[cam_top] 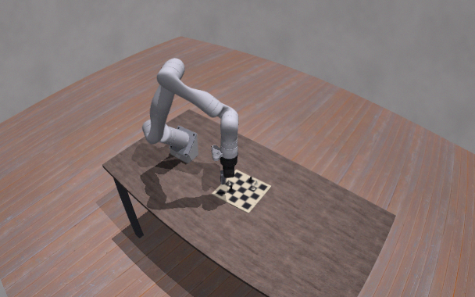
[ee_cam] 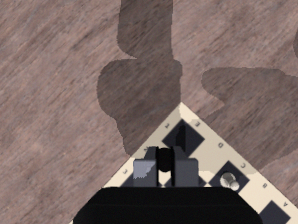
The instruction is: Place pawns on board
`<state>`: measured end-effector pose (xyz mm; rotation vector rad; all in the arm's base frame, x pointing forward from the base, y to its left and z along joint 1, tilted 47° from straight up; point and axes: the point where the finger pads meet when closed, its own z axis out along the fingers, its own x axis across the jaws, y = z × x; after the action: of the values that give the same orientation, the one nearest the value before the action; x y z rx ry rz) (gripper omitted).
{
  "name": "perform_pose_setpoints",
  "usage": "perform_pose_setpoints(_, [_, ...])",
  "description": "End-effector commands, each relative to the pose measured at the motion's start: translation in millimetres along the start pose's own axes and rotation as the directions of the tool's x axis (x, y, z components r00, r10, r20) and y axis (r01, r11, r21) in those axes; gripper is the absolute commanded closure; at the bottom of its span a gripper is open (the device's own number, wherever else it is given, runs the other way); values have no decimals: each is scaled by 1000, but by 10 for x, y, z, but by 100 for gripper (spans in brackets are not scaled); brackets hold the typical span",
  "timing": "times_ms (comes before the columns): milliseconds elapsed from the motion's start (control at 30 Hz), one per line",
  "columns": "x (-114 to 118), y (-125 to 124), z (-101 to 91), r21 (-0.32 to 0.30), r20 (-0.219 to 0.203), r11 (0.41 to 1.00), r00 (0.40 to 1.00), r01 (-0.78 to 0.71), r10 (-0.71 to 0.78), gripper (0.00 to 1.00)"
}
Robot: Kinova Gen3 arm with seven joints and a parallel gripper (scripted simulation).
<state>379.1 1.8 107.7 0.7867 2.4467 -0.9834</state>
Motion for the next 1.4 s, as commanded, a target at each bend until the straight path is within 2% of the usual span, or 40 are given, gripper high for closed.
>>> perform_pose_setpoints(0, [233, -70, -90, -9, 13, 999, 999, 38, -38, 100])
perform_pose_setpoints(667, [250, -80, -39, -8, 13, 999, 999, 39, -39, 100])
perform_pose_setpoints(900, [247, -78, 194, -8, 13, 999, 999, 39, -39, 100])
perform_pose_setpoints(967, [247, -78, 194, -8, 13, 999, 999, 39, -39, 100])
perform_pose_setpoints(1367, [240, -72, 738, -8, 13, 999, 999, 39, -39, 100])
